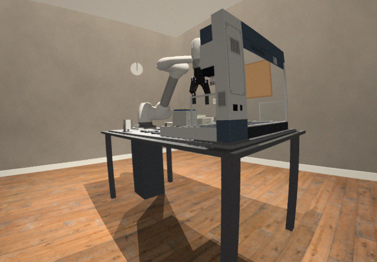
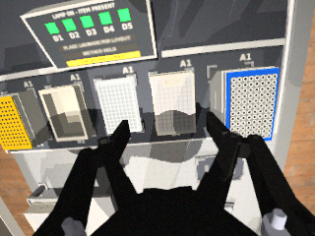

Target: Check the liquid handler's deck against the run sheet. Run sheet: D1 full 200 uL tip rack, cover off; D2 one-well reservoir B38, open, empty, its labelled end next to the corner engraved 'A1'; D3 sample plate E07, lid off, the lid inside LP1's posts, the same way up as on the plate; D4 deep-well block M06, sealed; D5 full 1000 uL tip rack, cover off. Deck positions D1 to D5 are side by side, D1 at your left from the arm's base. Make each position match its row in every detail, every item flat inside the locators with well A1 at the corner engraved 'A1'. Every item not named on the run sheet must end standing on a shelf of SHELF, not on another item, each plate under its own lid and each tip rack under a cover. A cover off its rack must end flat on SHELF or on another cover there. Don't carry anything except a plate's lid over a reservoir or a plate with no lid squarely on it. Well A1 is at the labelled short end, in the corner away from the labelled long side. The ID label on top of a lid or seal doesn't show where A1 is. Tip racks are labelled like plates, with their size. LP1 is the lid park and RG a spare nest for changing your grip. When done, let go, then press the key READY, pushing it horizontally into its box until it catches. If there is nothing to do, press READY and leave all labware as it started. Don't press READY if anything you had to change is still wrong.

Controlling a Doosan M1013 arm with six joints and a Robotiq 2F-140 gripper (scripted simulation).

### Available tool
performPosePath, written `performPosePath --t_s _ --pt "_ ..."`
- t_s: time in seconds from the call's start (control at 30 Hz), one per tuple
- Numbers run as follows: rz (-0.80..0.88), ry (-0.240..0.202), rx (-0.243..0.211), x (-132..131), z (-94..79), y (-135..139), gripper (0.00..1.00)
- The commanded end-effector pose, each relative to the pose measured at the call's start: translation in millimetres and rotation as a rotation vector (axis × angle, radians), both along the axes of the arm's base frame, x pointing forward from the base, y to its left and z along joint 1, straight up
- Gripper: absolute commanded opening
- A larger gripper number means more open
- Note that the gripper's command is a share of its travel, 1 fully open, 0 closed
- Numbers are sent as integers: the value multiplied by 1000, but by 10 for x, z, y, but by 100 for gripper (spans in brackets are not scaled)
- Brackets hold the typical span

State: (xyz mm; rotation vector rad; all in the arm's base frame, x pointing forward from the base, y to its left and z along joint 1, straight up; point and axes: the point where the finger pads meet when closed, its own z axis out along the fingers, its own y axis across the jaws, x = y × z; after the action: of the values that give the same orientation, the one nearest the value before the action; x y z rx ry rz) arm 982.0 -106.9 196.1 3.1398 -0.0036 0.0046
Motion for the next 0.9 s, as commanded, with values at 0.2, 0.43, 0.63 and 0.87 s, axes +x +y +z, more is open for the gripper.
performPosePath --t_s 0.2,0.43,0.63,0.87 --pt "-1 -2 0 3 15 349 79" --pt "-1 -2 0 4 14 699 79" --pt "-1 -2 0 4 14 899 79" --pt "-1 -2 0 6 13 1090 79"
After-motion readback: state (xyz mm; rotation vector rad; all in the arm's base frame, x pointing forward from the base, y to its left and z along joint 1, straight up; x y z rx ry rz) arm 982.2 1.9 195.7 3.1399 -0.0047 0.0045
